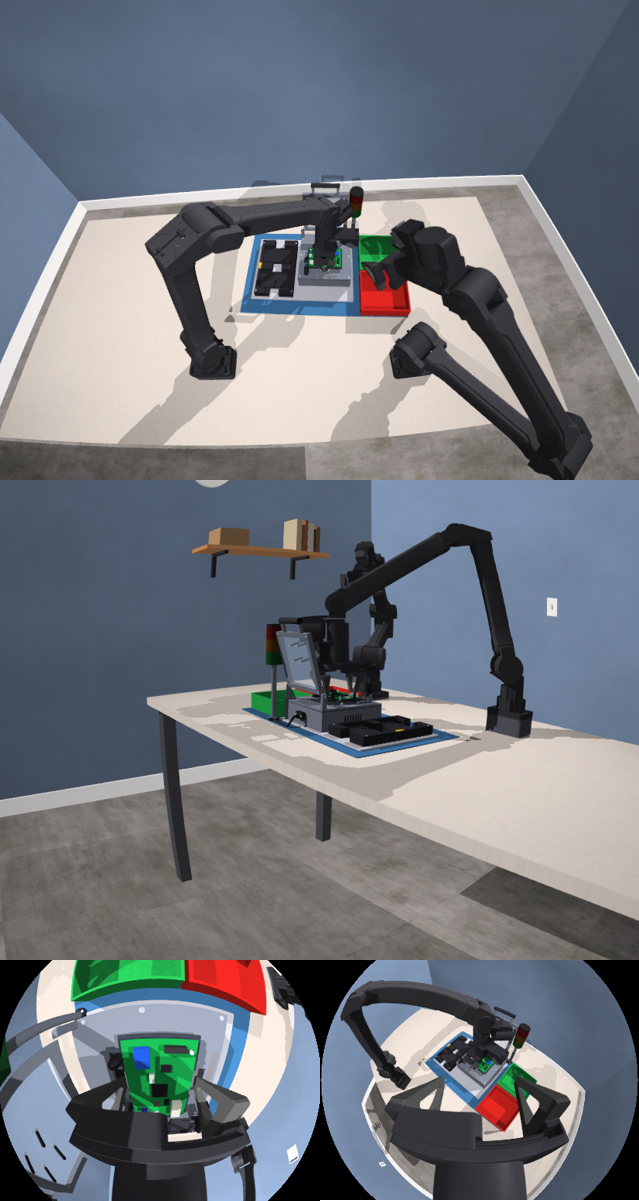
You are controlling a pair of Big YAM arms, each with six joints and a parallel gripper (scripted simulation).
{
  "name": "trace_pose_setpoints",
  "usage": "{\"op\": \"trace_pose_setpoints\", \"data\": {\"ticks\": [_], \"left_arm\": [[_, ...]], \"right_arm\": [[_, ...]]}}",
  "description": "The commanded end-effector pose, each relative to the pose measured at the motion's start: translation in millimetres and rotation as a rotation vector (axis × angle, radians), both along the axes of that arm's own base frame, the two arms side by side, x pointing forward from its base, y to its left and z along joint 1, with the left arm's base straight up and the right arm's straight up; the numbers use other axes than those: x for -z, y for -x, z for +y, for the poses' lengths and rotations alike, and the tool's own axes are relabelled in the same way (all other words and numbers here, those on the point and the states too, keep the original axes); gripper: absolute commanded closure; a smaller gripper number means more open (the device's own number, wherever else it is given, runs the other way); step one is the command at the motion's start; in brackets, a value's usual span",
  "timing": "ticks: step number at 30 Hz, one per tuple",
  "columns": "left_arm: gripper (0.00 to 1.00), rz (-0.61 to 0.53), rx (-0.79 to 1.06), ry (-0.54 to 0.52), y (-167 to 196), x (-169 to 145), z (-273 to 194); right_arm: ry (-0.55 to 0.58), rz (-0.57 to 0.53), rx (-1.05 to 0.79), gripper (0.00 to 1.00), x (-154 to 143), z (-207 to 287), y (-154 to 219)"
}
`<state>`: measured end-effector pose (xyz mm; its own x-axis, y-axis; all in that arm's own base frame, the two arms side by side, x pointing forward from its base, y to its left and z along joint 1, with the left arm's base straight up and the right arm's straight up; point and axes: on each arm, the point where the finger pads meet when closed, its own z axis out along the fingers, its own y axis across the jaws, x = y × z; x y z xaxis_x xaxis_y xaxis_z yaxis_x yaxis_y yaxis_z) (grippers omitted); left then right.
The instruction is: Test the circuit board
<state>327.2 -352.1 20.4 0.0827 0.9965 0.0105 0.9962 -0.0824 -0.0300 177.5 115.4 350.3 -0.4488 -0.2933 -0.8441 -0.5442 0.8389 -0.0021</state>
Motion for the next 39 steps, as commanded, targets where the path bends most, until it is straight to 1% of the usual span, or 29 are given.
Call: {"op": "trace_pose_setpoints", "data": {"ticks": [1, 3, 4, 8, 11, 12, 13, 15, 16, 17, 19, 21, 25, 29, 31, 34, 39], "left_arm": [[0.01, -0.009, 0.000, 0.009, -2.4, -5.1, -2.6], [0.00, -0.016, 0.016, 0.017, -2.7, -8.3, -4.7], [0.00, -0.051, 0.031, 0.053, -9.8, -24.6, -18.2], [0.00, -0.101, 0.081, 0.101, -13.8, -44.3, -35.8], [0.00, -0.158, 0.134, 0.193, -16.7, -73.6, -60.3], [0.00, -0.170, 0.123, 0.225, -17.2, -81.0, -66.6], [0.00, -0.158, 0.137, 0.241, -10.9, -76.3, -64.3], [0.00, -0.149, 0.132, 0.309, -13.9, -79.5, -64.4], [0.00, -0.127, 0.122, 0.328, -10.9, -70.3, -53.6], [0.00, -0.121, 0.124, 0.363, -9.9, -69.9, -51.9], [0.00, -0.121, 0.124, 0.363, -9.9, -69.9, -51.9], [0.00, -0.110, 0.115, 0.411, -8.8, -68.5, -46.6], [0.00, -0.078, 0.087, 0.523, -5.2, -64.5, -28.0], [0.00, -0.027, 0.024, 0.602, -3.5, -56.0, -4.1], [0.00, -0.010, 0.007, 0.624, -3.0, -53.2, 3.2], [0.00, -0.011, -0.002, 0.659, -9.8, -59.8, 4.1], [0.00, -0.004, 0.008, 0.662, -5.6, -59.7, 0.9]], "right_arm": [[-0.016, -0.022, 0.009, 0.00, -15.0, -2.4, -0.1], [-0.016, -0.022, 0.009, 0.00, -15.0, -2.4, -0.1], [-0.016, -0.022, 0.009, 0.00, -15.0, -2.4, -0.1], [-0.016, -0.022, 0.009, 0.00, -15.0, -2.4, -0.1], [-0.016, -0.022, 0.009, 0.00, -15.0, -2.4, -0.1], [-0.016, -0.022, 0.009, 0.00, -15.0, -2.4, -0.1], [-0.016, -0.022, 0.009, 0.00, -15.0, -2.4, -0.1], [-0.016, -0.022, 0.009, 0.00, -15.0, -2.4, -0.1], [-0.016, -0.022, 0.009, 0.00, -15.0, -2.4, -0.1], [-0.016, -0.022, 0.009, 0.00, -15.0, -2.4, -0.1], [-0.016, -0.022, 0.009, 0.00, -15.0, -2.4, -0.1], [-0.016, -0.022, 0.009, 0.00, -15.0, -2.4, -0.1], [-0.016, -0.022, 0.009, 0.00, -15.0, -2.4, -0.1], [-0.016, -0.022, 0.009, 0.00, -15.0, -2.4, -0.1], [-0.016, -0.022, 0.009, 0.00, -15.0, -2.4, -0.1], [-0.016, -0.022, 0.009, 0.00, -15.0, -2.4, -0.1], [-0.016, -0.022, 0.009, 0.00, -15.0, -2.4, -0.1]]}}
